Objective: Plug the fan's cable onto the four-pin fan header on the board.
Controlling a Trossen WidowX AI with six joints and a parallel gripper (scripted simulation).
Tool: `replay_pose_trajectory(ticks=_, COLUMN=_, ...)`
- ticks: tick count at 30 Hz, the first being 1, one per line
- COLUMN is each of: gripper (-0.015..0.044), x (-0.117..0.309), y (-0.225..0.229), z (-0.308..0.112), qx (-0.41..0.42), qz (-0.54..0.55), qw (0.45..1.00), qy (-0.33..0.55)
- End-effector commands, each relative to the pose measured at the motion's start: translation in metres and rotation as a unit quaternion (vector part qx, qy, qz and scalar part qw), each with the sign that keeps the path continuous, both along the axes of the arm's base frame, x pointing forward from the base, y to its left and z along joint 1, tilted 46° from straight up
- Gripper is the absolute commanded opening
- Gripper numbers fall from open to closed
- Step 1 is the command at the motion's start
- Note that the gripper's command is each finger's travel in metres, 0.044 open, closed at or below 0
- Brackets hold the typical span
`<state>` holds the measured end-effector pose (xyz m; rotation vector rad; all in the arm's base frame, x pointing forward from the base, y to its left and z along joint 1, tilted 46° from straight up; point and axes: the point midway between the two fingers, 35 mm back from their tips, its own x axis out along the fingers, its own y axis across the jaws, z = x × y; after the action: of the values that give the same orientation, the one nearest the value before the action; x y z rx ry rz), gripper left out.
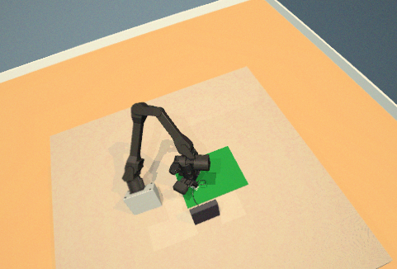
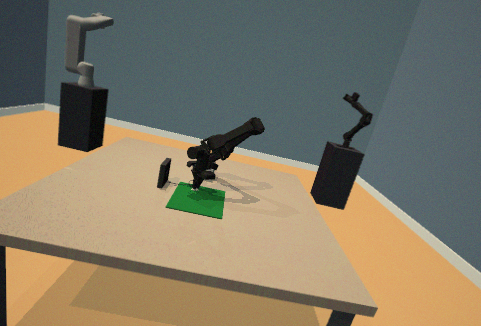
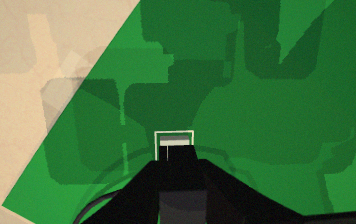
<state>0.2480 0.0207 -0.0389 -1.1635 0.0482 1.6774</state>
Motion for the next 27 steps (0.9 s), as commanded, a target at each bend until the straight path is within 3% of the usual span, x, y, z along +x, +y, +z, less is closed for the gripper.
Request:
replay_pose_trajectory(ticks=1, gripper=0.0000, x=-0.001, y=0.003, z=-0.003, qx=0.002, qz=0.000, qw=1.000, qy=0.003)
replay_pose_trajectory(ticks=12, gripper=0.0000, x=-0.001, y=0.007, z=-0.006, qx=0.002, qz=0.000, qw=1.000, qy=0.003)
replay_pose_trajectory(ticks=22, gripper=0.0260, x=0.000, y=0.004, z=-0.004, qx=0.000, qz=0.000, qw=1.000, qy=0.000)
replay_pose_trajectory(ticks=27, gripper=0.0260, x=0.001, y=-0.011, z=0.009, qx=-0.001, qz=0.000, qw=1.000, qy=0.001)
